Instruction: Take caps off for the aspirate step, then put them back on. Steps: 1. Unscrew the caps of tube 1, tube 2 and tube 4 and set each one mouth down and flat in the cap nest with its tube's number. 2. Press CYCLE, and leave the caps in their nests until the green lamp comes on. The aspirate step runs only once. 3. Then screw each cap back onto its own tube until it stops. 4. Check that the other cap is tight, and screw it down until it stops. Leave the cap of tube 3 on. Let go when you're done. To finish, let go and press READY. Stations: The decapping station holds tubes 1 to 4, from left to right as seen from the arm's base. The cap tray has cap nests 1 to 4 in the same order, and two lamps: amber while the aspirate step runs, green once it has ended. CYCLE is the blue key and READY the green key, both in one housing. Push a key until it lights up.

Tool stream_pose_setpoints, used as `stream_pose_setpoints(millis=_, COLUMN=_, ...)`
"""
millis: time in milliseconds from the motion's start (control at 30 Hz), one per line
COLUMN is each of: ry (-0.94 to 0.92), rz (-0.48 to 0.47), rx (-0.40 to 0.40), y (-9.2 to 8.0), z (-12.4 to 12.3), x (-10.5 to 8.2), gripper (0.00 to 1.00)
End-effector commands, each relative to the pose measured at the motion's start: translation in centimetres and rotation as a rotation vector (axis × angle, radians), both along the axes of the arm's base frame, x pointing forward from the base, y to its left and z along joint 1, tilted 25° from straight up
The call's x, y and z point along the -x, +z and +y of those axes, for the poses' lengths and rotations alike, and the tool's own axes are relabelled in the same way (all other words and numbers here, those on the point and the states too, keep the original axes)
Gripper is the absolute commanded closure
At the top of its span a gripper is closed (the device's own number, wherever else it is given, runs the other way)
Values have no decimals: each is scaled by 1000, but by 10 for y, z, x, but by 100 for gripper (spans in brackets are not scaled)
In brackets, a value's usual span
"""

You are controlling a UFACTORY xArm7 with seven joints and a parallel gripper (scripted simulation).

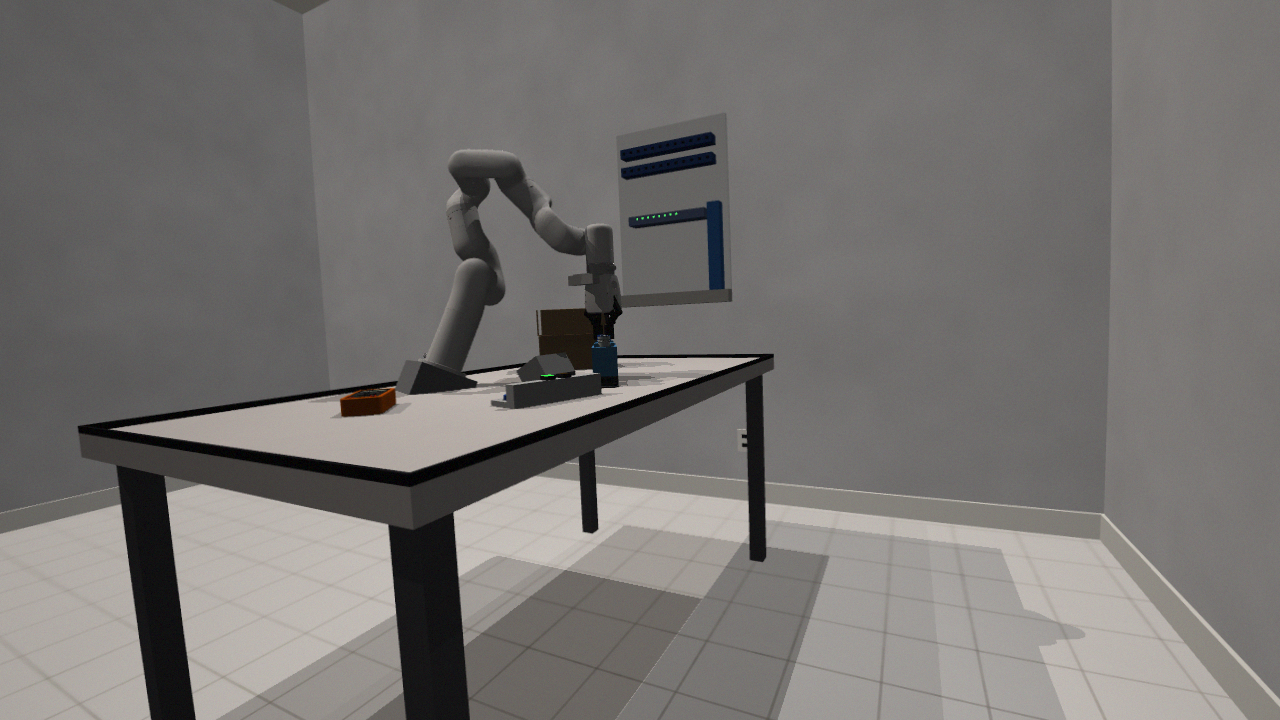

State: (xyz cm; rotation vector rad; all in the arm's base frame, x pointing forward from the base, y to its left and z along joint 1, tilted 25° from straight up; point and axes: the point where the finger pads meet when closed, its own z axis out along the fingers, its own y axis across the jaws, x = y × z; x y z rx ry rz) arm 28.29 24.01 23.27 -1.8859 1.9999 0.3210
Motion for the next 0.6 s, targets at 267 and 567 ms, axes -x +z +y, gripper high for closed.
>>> stream_pose_setpoints(millis=267, ry=-17, rz=2, rx=2, y=2, z=0, x=-1, gripper=54)
stream_pose_setpoints(millis=567, ry=285, rz=-135, rx=40, y=2, z=0, x=-1, gripper=54)
